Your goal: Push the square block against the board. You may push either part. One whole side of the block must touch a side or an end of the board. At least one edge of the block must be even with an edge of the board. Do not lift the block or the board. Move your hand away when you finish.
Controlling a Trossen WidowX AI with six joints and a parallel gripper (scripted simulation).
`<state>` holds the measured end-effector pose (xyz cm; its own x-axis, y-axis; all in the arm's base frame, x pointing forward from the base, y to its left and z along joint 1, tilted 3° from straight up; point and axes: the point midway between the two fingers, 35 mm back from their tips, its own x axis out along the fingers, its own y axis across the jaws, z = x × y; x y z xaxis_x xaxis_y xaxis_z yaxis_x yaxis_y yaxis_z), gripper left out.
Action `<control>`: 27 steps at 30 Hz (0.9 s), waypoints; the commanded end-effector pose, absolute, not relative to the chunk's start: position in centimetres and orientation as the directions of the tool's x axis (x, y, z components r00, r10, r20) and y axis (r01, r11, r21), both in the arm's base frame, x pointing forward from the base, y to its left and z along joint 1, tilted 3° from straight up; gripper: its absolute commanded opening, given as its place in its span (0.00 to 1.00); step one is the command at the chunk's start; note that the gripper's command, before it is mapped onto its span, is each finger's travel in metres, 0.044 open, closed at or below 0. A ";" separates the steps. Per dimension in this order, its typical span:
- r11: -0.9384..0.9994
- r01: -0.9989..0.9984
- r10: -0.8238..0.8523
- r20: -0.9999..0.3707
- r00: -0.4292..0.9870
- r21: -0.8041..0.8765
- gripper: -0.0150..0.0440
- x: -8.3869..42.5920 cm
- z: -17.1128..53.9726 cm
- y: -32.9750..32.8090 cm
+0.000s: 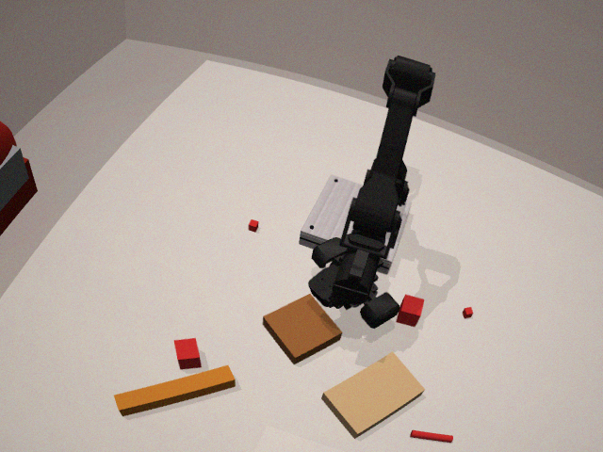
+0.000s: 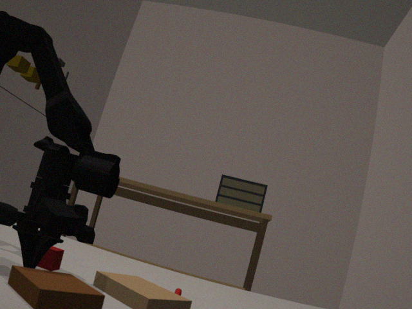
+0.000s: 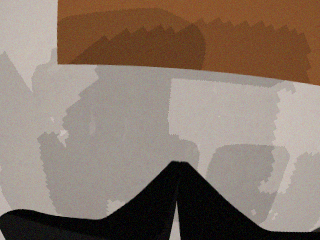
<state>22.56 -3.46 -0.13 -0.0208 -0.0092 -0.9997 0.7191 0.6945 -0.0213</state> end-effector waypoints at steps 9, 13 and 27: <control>0.694 0.720 -0.006 -1.000 -0.019 -0.018 0.25 22.7 5.4 -3.4; 0.729 0.685 -0.012 -1.000 -0.006 -0.013 0.25 23.1 5.2 -3.9; 0.964 0.267 -0.015 -1.000 -0.009 -0.017 0.25 24.1 5.5 -7.6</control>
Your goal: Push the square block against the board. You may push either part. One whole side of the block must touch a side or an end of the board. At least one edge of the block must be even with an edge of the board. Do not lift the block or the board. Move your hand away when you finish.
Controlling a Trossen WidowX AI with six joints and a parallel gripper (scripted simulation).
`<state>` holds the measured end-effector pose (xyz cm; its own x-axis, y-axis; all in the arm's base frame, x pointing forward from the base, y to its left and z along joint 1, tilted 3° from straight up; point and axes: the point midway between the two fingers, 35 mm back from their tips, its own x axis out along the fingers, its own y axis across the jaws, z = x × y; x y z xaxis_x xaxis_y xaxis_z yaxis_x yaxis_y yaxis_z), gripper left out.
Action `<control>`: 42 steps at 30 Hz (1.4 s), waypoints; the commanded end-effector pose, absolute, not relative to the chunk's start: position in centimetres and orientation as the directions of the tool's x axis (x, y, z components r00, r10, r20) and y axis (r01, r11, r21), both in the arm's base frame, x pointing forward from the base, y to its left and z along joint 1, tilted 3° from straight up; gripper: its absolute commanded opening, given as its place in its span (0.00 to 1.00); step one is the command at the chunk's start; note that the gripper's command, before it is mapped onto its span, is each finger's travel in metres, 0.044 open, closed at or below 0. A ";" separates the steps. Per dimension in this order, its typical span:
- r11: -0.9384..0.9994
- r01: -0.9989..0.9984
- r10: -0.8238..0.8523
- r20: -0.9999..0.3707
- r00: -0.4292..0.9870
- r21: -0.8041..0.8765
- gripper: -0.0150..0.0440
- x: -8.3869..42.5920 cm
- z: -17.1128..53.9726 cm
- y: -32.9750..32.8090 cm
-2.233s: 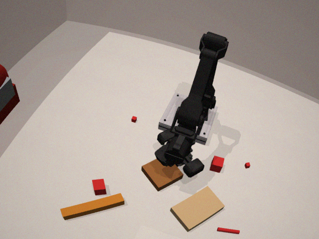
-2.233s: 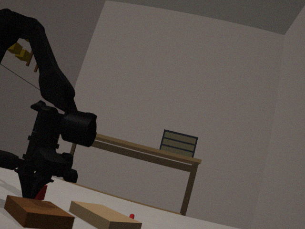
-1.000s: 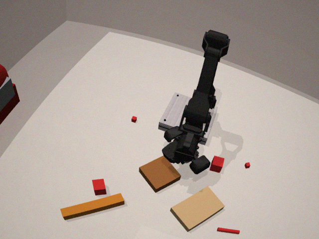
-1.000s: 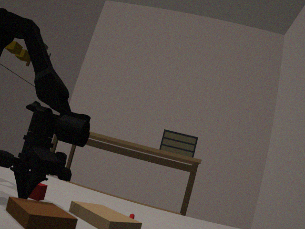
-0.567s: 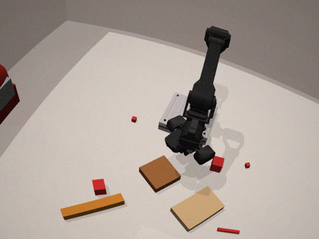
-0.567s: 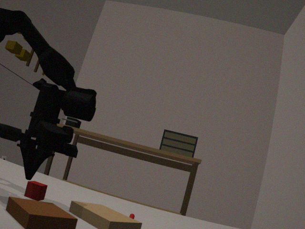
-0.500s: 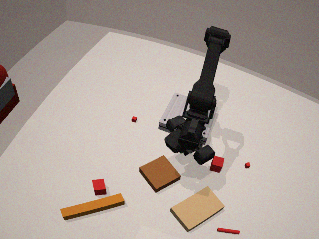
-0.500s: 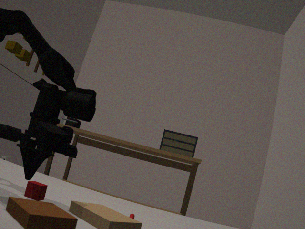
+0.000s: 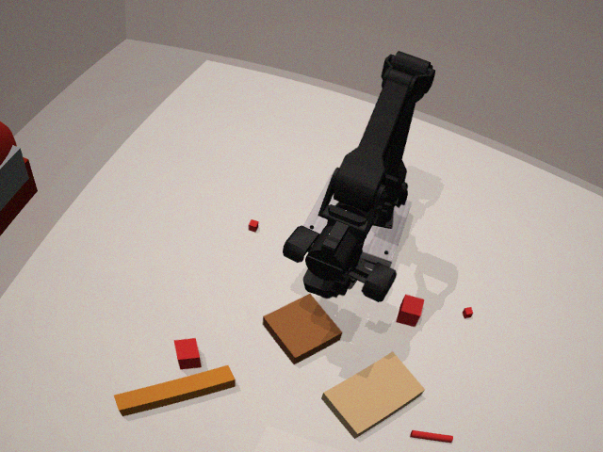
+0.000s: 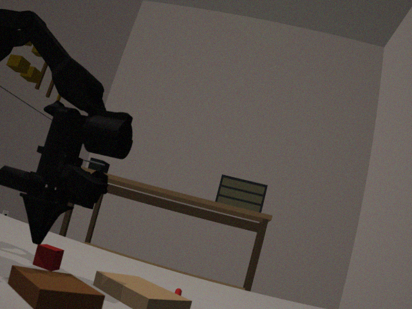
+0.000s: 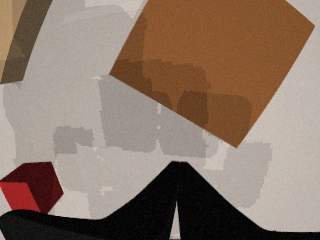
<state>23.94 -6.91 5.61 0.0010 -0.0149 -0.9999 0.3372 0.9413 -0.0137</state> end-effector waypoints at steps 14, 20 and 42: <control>0.977 -0.213 -0.018 -1.000 -0.013 -0.015 0.25 24.4 5.6 -11.7; 0.912 -0.409 -0.019 -1.000 -0.015 -0.011 0.25 24.3 5.6 -13.5; 0.720 -0.694 -0.020 -1.000 -0.019 -0.001 0.25 23.8 0.1 -16.6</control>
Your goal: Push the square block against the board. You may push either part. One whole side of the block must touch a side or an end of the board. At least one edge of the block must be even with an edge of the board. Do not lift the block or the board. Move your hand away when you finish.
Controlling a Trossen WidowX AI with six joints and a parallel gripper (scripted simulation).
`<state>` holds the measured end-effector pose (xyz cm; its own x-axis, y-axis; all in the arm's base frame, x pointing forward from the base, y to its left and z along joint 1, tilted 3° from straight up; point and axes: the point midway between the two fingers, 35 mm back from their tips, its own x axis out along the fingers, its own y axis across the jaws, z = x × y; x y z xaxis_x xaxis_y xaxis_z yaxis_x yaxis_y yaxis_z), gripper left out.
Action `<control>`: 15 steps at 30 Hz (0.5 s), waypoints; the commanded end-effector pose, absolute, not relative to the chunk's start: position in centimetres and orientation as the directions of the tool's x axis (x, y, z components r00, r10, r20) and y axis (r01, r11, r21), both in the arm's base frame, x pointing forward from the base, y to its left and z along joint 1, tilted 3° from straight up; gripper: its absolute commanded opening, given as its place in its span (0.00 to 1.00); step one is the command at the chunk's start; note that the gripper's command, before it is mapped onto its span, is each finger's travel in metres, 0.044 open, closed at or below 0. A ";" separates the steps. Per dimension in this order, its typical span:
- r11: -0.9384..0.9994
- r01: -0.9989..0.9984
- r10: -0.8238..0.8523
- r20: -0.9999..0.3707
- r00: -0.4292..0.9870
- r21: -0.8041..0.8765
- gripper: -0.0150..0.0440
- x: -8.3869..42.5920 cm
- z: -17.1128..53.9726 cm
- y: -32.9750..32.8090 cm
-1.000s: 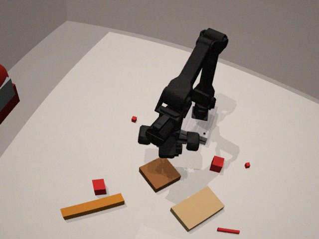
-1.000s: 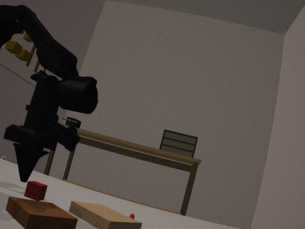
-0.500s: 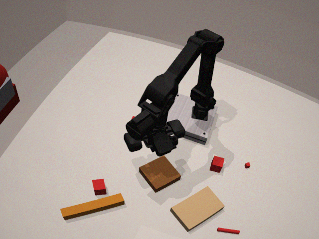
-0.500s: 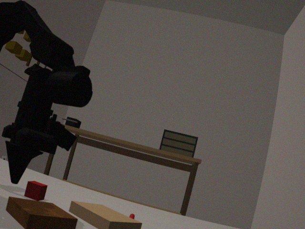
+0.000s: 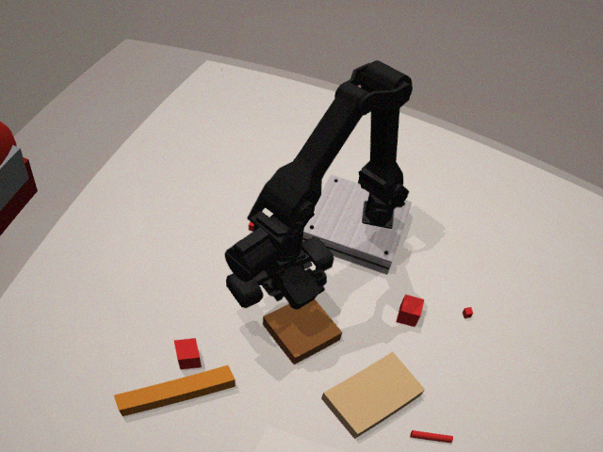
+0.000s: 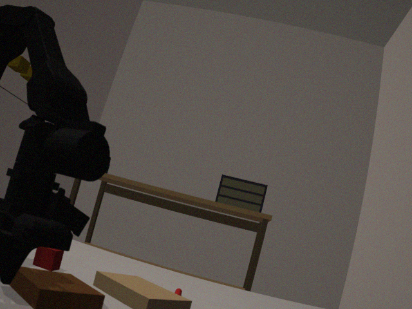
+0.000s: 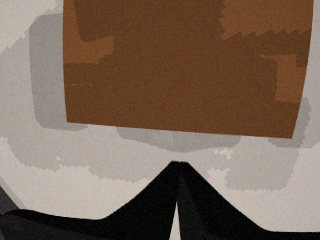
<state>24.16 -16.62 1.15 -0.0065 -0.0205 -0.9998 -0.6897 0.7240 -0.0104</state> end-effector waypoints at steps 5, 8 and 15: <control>0.720 -0.694 -0.020 -1.000 -0.018 -0.001 0.25 24.0 0.1 -16.5; 0.720 -0.694 -0.019 -1.000 -0.018 -0.001 0.25 24.2 0.1 -16.3; 0.720 -0.694 -0.019 -1.000 -0.017 -0.002 0.25 24.9 0.1 -15.8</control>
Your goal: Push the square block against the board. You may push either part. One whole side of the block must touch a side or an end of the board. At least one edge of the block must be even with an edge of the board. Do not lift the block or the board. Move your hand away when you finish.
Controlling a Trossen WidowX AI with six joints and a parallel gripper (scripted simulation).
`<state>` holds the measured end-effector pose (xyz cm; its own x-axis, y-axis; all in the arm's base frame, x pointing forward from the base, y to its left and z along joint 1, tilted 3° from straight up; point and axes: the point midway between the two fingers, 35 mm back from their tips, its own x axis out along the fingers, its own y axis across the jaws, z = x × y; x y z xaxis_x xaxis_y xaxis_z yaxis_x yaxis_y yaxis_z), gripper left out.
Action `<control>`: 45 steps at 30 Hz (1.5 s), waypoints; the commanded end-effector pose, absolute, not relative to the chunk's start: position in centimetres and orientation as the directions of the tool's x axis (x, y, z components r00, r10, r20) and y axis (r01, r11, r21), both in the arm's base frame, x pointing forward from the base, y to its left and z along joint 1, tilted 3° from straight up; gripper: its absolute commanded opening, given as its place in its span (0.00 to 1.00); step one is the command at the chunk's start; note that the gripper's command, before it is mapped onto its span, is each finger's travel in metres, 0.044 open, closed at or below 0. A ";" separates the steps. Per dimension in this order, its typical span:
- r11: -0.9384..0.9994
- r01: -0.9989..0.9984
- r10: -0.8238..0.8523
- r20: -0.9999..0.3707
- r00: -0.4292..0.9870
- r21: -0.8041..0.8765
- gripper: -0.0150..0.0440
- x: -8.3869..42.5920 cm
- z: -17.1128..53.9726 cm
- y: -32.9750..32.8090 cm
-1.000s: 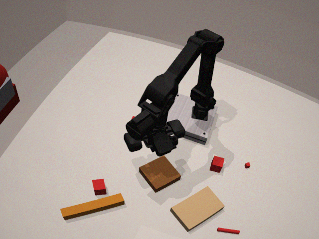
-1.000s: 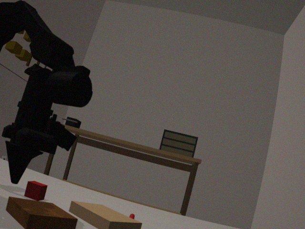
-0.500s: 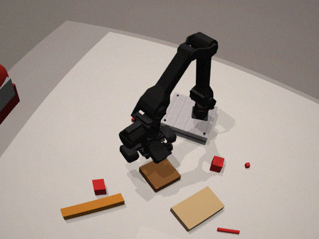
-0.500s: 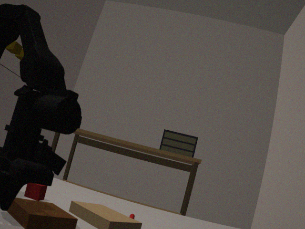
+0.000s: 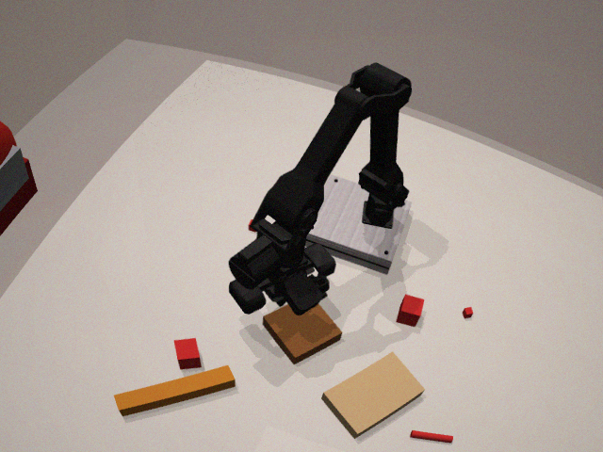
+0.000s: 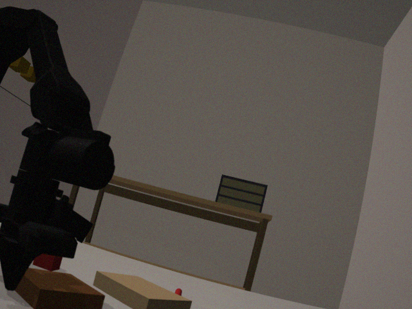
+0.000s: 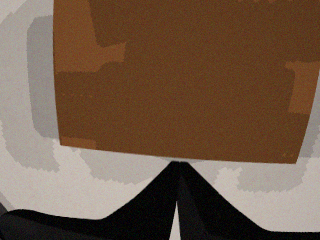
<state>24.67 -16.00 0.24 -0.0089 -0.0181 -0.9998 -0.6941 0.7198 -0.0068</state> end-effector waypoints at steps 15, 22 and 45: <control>0.720 -0.694 -0.018 -1.000 -0.016 -0.002 0.25 26.3 0.1 -14.8; 0.720 -0.694 -0.017 -1.000 -0.015 -0.002 0.25 26.9 0.0 -14.2; 0.720 -0.694 -0.015 -1.000 -0.013 -0.002 0.25 28.8 0.0 -12.3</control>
<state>28.58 -12.66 0.30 -0.0064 -0.0230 -0.9997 -0.6931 0.7208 -0.0122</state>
